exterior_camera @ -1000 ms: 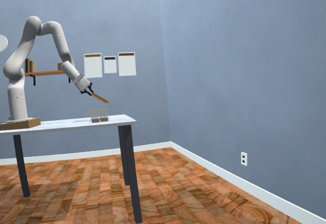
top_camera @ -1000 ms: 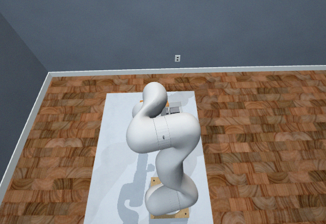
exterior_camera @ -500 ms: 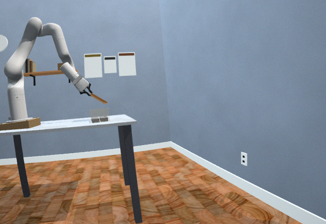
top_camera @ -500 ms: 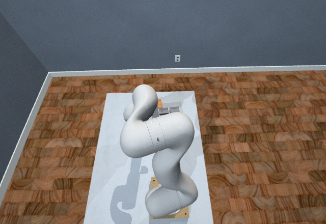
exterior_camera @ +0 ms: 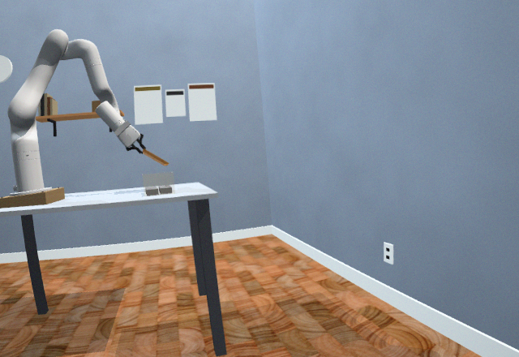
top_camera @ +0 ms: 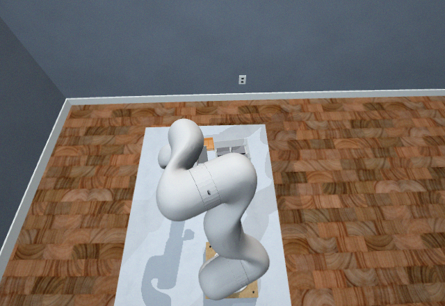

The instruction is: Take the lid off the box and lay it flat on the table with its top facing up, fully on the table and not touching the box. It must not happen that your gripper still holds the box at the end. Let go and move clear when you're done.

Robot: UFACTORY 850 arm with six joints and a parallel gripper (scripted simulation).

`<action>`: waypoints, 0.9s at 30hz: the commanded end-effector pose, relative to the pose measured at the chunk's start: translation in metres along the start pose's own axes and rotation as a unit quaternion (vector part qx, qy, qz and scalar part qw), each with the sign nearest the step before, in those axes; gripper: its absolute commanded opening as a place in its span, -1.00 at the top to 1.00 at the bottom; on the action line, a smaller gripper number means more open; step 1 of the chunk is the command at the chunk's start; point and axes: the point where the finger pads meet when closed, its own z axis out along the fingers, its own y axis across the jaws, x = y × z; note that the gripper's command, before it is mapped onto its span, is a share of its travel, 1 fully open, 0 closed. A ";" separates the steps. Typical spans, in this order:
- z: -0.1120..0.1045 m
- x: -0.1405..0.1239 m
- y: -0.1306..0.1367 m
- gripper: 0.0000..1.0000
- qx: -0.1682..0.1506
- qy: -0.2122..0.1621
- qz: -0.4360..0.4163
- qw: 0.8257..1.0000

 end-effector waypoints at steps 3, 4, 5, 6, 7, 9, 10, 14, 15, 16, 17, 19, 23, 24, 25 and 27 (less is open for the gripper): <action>-0.002 -0.018 0.001 1.00 0.001 0.001 0.000 1.000; -0.002 -0.018 0.001 1.00 0.001 0.001 0.000 1.000; -0.002 -0.018 0.001 1.00 0.001 0.001 0.000 1.000; -0.002 -0.020 0.001 1.00 0.001 0.001 0.000 1.000; -0.003 -0.022 0.002 1.00 0.001 0.001 0.000 1.000; -0.003 -0.026 0.002 1.00 0.001 0.001 0.000 1.000; -0.003 -0.028 0.002 1.00 0.001 0.001 0.000 1.000; -0.004 -0.035 0.003 1.00 0.001 0.001 0.000 1.000; -0.004 -0.037 0.004 1.00 0.001 0.001 0.000 1.000; -0.004 -0.038 0.004 1.00 0.001 0.001 0.000 1.000; -0.005 -0.039 0.004 1.00 0.001 0.001 0.000 1.000; -0.005 -0.042 0.004 1.00 0.001 0.001 0.000 1.000; -0.005 -0.044 0.004 1.00 0.001 0.001 0.000 1.000; -0.005 -0.045 0.005 1.00 0.001 0.001 0.000 1.000; -0.005 -0.046 0.005 1.00 0.001 0.001 0.000 1.000; -0.005 -0.047 0.005 1.00 0.001 0.001 0.000 1.000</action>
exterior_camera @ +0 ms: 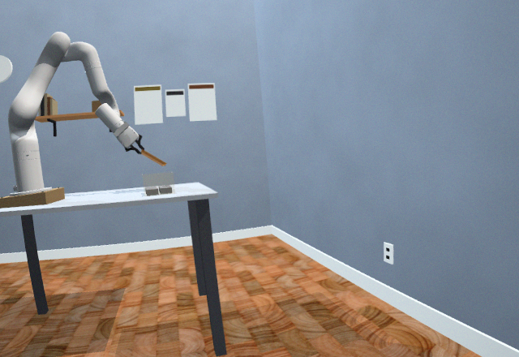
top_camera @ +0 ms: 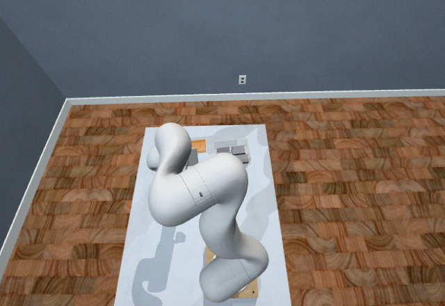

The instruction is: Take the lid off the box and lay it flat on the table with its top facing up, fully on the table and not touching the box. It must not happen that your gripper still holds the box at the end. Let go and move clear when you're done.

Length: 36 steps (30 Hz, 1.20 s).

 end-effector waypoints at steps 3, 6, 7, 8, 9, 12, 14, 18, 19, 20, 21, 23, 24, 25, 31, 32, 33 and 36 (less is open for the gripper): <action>-0.001 -0.005 -0.001 1.00 0.001 0.000 0.000 1.000; -0.001 -0.006 0.000 1.00 0.001 0.000 0.000 1.000; -0.001 -0.006 0.000 1.00 0.001 0.000 0.000 1.000; -0.001 -0.006 0.000 1.00 0.001 0.000 0.000 1.000; -0.001 -0.006 0.000 1.00 0.001 0.000 0.000 1.000; -0.001 -0.007 0.000 1.00 0.001 0.000 0.000 1.000; -0.001 -0.007 0.000 1.00 0.001 0.000 0.000 1.000; -0.001 -0.007 0.000 1.00 0.001 0.000 0.000 1.000; -0.001 -0.007 0.000 1.00 0.001 0.000 0.000 1.000; -0.001 -0.007 0.000 1.00 0.001 0.000 0.000 1.000; -0.001 -0.007 0.000 1.00 0.001 0.000 0.000 1.000; -0.001 -0.007 0.000 1.00 0.001 0.000 0.000 1.000; -0.001 -0.007 0.000 1.00 0.001 0.000 0.000 1.000; -0.001 -0.007 0.000 1.00 0.001 0.000 0.000 1.000; -0.001 -0.007 0.000 1.00 0.001 0.000 0.000 1.000; -0.001 -0.007 0.000 1.00 0.001 0.000 0.000 1.000; 0.000 -0.007 0.000 1.00 0.001 0.000 0.000 1.000; 0.001 -0.007 0.001 1.00 0.001 0.000 0.000 1.000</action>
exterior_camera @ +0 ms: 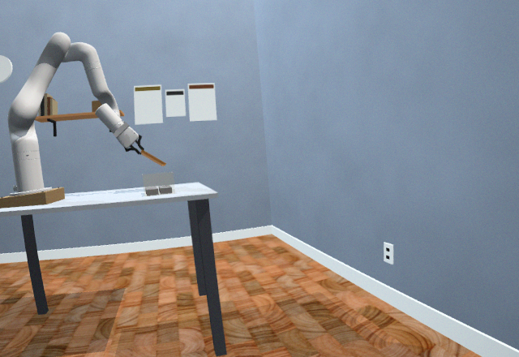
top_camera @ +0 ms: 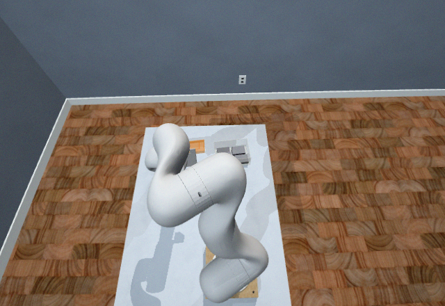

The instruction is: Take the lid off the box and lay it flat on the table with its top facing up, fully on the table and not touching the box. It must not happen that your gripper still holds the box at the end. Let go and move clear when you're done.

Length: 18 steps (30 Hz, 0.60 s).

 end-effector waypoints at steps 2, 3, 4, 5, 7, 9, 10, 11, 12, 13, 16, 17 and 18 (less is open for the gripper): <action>0.003 0.000 0.002 1.00 0.001 0.000 0.000 1.000; 0.004 0.000 0.003 1.00 0.001 0.000 0.000 1.000; 0.005 0.000 0.004 1.00 0.001 0.000 0.000 1.000; 0.006 0.000 0.005 1.00 0.001 0.000 0.000 1.000; 0.009 0.000 0.007 1.00 0.001 0.000 0.000 1.000; 0.010 0.000 0.007 1.00 0.001 0.000 0.000 1.000; 0.010 0.000 0.007 1.00 0.001 0.000 0.000 1.000; 0.011 0.000 0.008 1.00 0.001 0.000 0.000 1.000; 0.012 0.000 0.009 1.00 0.001 0.000 0.000 1.000; 0.013 0.000 0.010 1.00 0.001 0.000 0.000 1.000; 0.014 0.000 0.011 1.00 0.001 0.000 0.000 1.000; 0.014 0.000 0.011 1.00 0.001 0.000 0.000 1.000; 0.014 0.000 0.011 1.00 0.001 0.000 0.000 1.000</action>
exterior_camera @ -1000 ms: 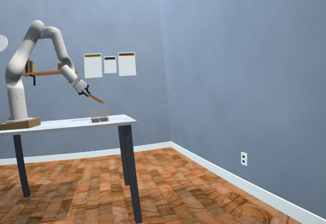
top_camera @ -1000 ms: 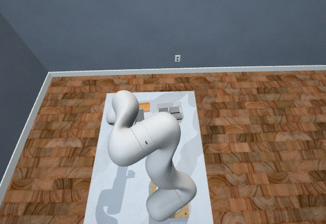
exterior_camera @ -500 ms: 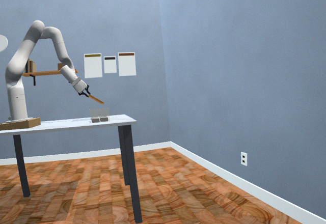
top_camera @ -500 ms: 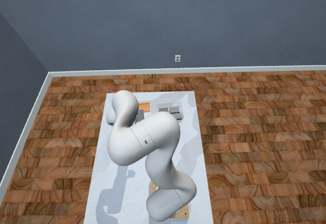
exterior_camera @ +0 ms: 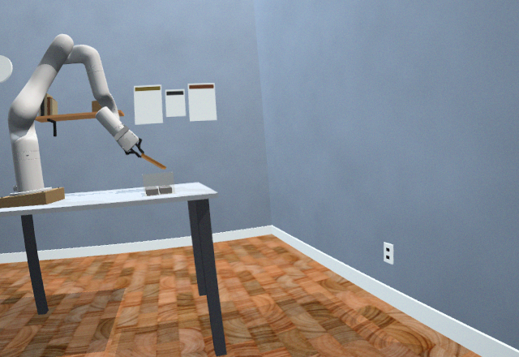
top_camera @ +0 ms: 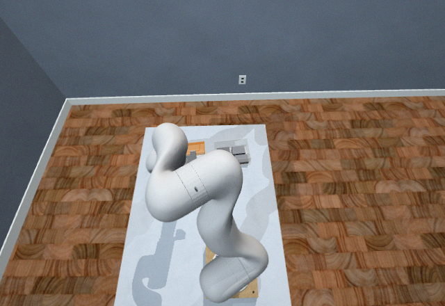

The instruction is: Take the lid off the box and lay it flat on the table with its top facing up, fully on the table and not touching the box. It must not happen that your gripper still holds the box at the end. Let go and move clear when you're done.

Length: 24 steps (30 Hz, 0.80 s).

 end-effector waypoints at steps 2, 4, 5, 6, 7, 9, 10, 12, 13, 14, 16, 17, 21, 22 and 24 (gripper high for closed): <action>0.001 0.000 0.000 1.00 0.001 0.000 0.000 1.000; 0.001 0.000 0.000 1.00 0.001 0.000 0.000 1.000; 0.001 0.000 0.000 1.00 0.001 0.000 0.000 1.000; 0.002 0.000 0.000 1.00 0.001 0.000 0.000 1.000; 0.002 0.000 0.001 1.00 0.001 0.000 0.000 1.000; 0.002 0.000 0.001 1.00 0.001 0.000 0.000 1.000; 0.003 0.000 0.001 1.00 0.001 0.000 0.000 1.000; 0.005 0.000 0.003 1.00 0.001 0.000 0.000 1.000; 0.006 0.000 0.004 1.00 0.001 0.000 0.000 1.000; 0.007 0.000 0.005 1.00 0.001 0.000 0.000 1.000; 0.009 0.000 0.007 1.00 0.001 0.000 0.000 1.000; 0.011 0.000 0.008 1.00 0.001 0.000 0.000 1.000; 0.014 0.000 0.011 1.00 0.001 0.000 0.000 1.000; 0.015 0.000 0.012 1.00 0.001 0.000 0.000 1.000; 0.016 0.000 0.012 1.00 0.001 0.000 0.000 1.000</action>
